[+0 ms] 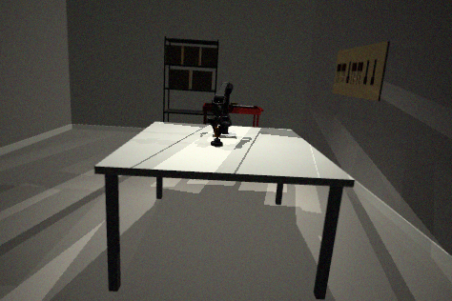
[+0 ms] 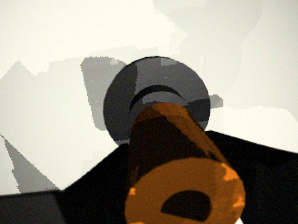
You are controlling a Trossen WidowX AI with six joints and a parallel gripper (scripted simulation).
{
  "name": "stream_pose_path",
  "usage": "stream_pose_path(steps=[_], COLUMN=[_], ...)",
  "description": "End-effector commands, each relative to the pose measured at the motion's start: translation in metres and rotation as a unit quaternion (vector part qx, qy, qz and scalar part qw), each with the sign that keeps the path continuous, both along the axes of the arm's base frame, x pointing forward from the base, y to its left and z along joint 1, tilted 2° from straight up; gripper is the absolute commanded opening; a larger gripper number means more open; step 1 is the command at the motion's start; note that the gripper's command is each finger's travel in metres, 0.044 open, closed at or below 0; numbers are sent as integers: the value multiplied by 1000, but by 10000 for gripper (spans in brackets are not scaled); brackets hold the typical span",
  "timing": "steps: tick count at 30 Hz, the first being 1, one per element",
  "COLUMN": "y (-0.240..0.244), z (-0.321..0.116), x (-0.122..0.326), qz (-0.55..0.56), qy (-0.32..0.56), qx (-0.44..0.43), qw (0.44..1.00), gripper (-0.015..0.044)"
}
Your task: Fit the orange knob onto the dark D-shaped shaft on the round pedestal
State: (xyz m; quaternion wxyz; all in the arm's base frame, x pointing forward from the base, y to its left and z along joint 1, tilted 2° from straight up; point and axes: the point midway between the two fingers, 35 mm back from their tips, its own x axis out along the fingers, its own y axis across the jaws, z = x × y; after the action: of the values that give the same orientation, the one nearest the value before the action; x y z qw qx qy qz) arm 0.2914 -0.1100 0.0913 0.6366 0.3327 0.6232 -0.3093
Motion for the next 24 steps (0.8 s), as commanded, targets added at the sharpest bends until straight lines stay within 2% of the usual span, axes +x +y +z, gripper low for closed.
stream_pose_path(steps=[1,24], y=[-1,-1], z=[-1,2], x=[1,0], qz=[-3,-3], qy=[-1,-1], qx=[-1,-1], qw=[1000,1000], gripper=[0,0])
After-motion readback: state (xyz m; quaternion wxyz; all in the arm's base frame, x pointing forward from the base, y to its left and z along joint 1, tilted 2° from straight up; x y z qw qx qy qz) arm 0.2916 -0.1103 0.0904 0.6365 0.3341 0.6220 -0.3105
